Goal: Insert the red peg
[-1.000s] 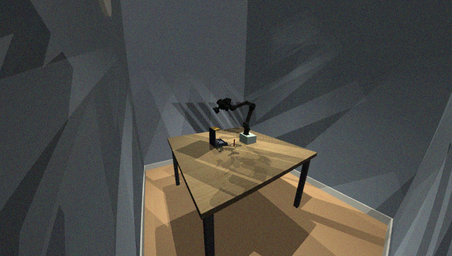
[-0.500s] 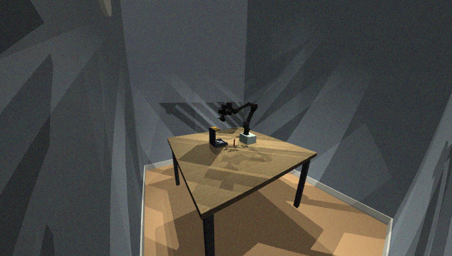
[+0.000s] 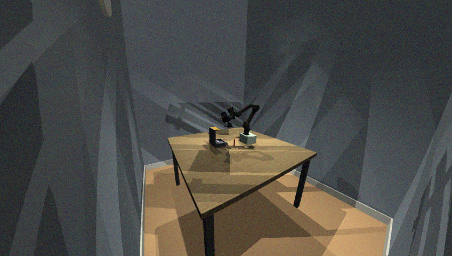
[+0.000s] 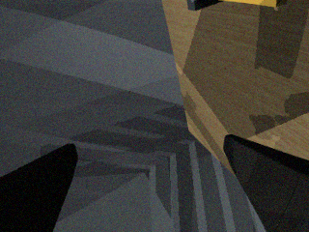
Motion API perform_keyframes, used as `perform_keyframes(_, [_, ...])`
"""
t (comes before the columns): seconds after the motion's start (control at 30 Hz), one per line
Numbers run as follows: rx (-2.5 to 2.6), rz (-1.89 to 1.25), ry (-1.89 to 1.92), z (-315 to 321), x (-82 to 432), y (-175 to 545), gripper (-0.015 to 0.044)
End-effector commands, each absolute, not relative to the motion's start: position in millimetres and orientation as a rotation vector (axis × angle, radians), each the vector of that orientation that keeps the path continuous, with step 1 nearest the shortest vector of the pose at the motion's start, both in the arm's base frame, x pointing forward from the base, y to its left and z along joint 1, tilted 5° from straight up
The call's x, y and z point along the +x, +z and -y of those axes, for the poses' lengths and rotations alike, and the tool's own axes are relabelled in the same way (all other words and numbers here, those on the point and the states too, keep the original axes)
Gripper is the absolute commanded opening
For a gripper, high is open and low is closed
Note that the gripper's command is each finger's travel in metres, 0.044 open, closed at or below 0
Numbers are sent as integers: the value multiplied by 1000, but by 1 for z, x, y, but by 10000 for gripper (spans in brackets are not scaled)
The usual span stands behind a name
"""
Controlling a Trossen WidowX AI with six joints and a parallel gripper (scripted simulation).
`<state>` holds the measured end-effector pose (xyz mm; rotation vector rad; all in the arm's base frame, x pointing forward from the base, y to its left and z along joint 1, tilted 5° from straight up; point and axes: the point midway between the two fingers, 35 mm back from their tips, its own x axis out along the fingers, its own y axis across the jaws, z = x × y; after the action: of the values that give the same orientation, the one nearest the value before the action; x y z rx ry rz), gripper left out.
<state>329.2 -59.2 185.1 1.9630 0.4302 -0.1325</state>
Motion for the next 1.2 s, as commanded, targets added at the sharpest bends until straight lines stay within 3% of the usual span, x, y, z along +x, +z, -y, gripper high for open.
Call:
perform_keyframes(0.0, [2110, -470, -228, 51, 316, 164, 440])
perform_keyframes(0.8, [2837, -566, -1020, 1, 222, 38, 440])
perform_keyframes(1.0, [2853, -563, -1048, 0, 219, 35, 440])
perform_keyframes(1.17, [2847, -564, -1054, -4, 215, 35, 309])
